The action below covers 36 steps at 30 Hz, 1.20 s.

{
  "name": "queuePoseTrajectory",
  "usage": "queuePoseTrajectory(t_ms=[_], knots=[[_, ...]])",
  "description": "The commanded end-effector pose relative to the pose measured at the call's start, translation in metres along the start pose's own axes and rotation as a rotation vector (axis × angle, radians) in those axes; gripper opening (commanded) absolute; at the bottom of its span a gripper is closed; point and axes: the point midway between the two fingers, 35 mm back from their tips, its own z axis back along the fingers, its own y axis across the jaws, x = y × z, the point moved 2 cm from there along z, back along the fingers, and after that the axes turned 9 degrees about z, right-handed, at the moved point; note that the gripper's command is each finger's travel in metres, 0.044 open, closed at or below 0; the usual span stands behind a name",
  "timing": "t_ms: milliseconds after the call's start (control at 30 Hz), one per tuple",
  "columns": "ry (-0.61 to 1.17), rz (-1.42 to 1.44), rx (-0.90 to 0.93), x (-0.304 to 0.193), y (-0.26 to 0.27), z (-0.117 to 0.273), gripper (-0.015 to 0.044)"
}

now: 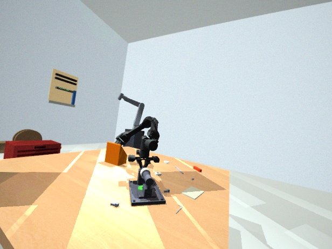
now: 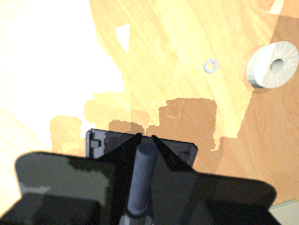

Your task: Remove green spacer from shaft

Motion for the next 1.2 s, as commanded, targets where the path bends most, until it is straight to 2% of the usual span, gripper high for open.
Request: queuePoseTrajectory(t_ms=[0,1167], knots=[[0.006,0.002,0.006,-0.0033,0.0007,0.0005,0.0],[0.007,0.003,0.006,-0.0127,0.002,0.0007,0.0]])
